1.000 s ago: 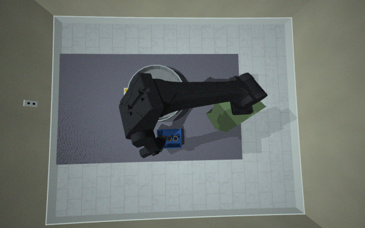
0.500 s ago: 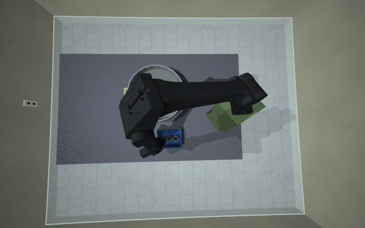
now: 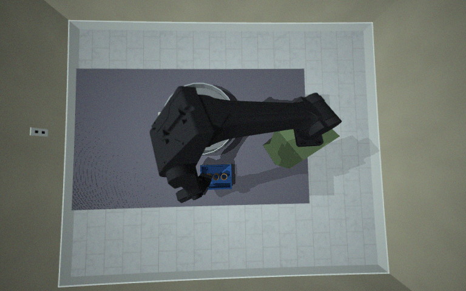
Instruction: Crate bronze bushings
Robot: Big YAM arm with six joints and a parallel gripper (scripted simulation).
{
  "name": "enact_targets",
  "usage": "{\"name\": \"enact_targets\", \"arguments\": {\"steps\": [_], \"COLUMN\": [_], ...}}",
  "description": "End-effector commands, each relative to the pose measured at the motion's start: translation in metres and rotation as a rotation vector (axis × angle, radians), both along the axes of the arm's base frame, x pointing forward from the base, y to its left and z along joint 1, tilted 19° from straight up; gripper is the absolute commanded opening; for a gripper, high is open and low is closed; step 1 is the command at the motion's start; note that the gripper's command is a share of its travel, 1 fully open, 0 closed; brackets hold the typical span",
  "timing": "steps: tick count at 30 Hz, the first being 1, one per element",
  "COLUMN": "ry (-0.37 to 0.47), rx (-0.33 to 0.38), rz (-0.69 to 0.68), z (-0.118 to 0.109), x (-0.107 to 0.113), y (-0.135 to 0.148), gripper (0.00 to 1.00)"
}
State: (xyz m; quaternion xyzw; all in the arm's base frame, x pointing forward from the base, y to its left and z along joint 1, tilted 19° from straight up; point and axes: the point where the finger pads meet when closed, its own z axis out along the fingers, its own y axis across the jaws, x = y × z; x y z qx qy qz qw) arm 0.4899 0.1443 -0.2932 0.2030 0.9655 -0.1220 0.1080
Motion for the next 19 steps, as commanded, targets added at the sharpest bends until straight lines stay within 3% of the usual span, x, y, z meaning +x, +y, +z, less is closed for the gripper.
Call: {"name": "enact_targets", "arguments": {"steps": [1,15,19], "ry": [-0.029,-0.030,-0.030], "rx": [0.014,0.014,0.014], "rz": [0.011,0.011,0.011], "z": [0.029,0.080,0.080], "x": [0.006,-0.005,-0.005], "y": [0.019,0.034,0.034], "gripper": [0.13,0.13,0.13]}}
